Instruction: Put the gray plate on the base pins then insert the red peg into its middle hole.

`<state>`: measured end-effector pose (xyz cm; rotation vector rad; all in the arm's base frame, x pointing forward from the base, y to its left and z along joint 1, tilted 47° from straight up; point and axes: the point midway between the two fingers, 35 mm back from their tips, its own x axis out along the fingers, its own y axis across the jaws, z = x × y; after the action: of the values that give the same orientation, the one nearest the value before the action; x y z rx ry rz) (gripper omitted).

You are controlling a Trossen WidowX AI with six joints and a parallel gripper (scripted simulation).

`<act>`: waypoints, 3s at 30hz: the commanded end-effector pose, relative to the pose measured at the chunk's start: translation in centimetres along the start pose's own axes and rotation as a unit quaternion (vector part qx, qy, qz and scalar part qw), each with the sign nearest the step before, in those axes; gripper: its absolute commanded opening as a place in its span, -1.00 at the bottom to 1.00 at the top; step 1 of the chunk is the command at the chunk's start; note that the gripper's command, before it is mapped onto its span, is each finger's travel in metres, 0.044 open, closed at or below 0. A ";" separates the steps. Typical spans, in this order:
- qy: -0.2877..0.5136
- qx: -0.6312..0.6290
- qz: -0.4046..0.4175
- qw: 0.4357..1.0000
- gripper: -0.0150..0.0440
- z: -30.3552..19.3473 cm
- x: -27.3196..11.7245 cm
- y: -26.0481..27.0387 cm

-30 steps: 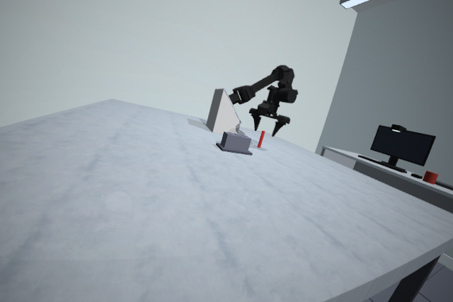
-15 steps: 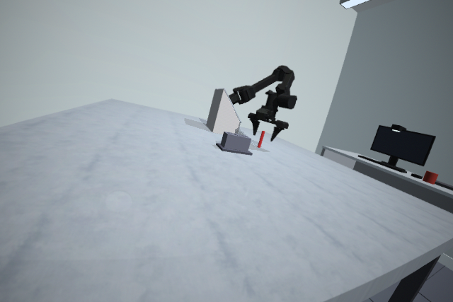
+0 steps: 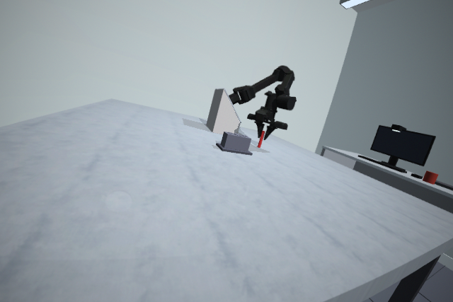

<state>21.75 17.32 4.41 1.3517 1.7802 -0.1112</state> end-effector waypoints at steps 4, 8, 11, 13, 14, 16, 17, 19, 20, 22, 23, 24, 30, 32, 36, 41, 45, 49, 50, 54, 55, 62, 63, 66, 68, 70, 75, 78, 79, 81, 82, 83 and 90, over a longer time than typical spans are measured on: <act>-0.001 0.002 -0.001 1.000 -0.43 0.1 0.1 -0.1; -0.001 0.002 -0.001 1.000 -0.49 0.1 0.1 -0.1; -0.002 0.002 -0.001 1.000 -0.49 0.1 -0.1 -0.1; -0.002 0.002 -0.002 1.000 -0.49 0.2 -0.4 -0.1; -0.003 0.002 -0.002 1.000 -0.49 0.3 -0.6 0.0; -0.004 0.002 -0.003 1.000 -0.49 0.4 -1.2 0.0; -0.005 0.002 -0.003 1.000 -0.49 0.5 -1.5 0.1; -0.006 0.002 -0.004 1.000 -0.49 0.6 -2.1 0.1; -0.007 0.002 -0.004 1.000 -0.49 0.6 -2.4 0.1; -0.008 0.002 -0.005 1.000 -0.49 0.8 -3.0 0.1; -0.008 0.002 -0.005 1.000 -0.49 0.8 -3.3 0.1; -0.008 0.002 -0.006 1.000 -0.49 0.9 -3.6 0.1; -0.009 0.002 -0.006 1.000 -0.49 1.2 -5.5 0.1; -0.009 0.002 -0.007 1.000 -0.49 1.2 -6.1 0.1; -0.008 0.002 -0.006 1.000 -0.49 1.3 -7.4 0.1; -0.009 0.006 -0.009 1.000 -0.49 1.6 -7.1 -0.1; -0.009 0.005 -0.009 1.000 -0.49 2.5 -7.3 0.4; -0.010 0.004 -0.009 1.000 -0.49 3.5 -7.4 0.9; -0.010 0.004 -0.009 1.000 -0.49 3.8 -7.4 1.0; -0.011 0.004 -0.009 1.000 -0.49 4.9 -7.5 1.5; -0.011 0.004 -0.009 1.000 -0.49 5.1 -7.6 1.6; -0.013 0.001 -0.009 1.000 -0.49 7.1 -7.8 2.2; -0.013 0.001 -0.008 1.000 -0.49 7.4 -7.8 2.2; -0.015 -0.001 -0.008 1.000 -0.49 8.2 -7.9 2.4; -0.015 -0.002 -0.008 1.000 -0.49 8.8 -8.0 2.5; -0.015 -0.003 -0.007 1.000 -0.49 9.4 -8.0 2.6; -0.015 -0.002 -0.007 1.000 -0.49 10.9 -8.1 2.9; -0.015 -0.001 -0.007 1.000 -0.49 11.8 -8.1 3.0; -0.015 -0.001 -0.007 1.000 -0.49 12.1 -8.1 3.0; -0.015 -0.001 -0.007 1.000 -0.49 12.7 -8.1 3.0; -0.014 -0.001 -0.007 1.000 -0.49 13.1 -8.1 3.0; -0.014 -0.001 -0.007 1.000 -0.49 13.4 -8.1 3.0; -0.013 -0.001 -0.006 1.000 -0.49 15.6 -8.1 3.0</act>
<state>32.72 4.79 2.30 1.3364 1.7645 -0.1340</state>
